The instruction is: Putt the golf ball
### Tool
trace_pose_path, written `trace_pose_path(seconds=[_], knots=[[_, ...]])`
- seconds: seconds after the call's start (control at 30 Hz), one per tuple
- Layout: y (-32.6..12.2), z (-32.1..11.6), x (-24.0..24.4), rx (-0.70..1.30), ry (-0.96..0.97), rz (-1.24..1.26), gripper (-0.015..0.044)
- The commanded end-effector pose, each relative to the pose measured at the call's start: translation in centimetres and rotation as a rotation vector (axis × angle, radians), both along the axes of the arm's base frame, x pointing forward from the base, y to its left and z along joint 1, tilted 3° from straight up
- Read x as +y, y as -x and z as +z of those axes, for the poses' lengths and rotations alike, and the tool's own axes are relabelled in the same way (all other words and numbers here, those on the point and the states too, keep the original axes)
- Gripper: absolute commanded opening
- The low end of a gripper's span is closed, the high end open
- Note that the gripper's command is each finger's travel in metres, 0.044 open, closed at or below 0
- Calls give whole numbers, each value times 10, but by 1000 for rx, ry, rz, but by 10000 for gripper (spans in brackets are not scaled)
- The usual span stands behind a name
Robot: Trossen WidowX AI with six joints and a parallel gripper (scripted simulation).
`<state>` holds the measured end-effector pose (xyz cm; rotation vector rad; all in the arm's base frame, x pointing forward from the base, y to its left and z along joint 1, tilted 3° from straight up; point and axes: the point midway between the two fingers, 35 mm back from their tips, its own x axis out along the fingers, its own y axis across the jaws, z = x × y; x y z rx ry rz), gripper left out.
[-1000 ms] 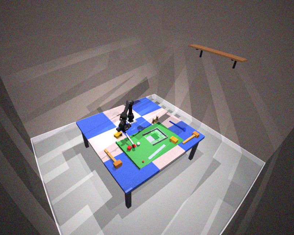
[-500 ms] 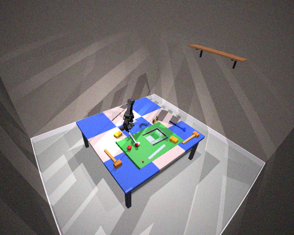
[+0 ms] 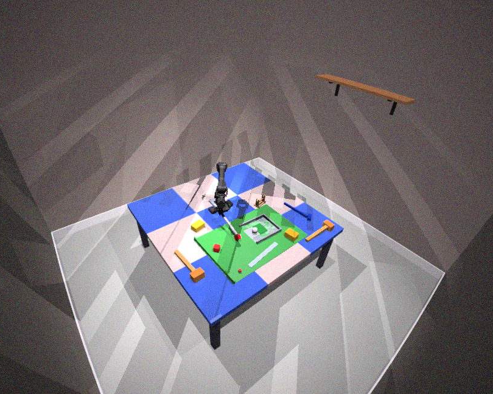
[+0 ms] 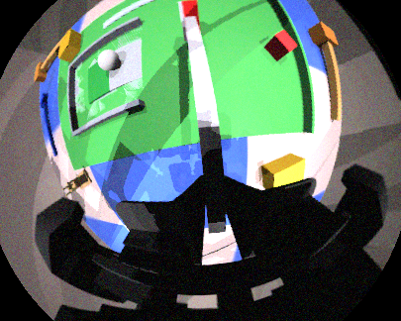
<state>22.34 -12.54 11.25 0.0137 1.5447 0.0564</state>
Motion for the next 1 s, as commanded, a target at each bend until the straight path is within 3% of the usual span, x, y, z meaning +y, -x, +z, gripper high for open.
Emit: trace_pose_path(seconds=[0.0,0.23,0.97], knots=[[-2,19,-1,-17,7,-4,0],[1,45,-1,-17,7,-4,0],[1,36,-2,-10,6,-7,0]])
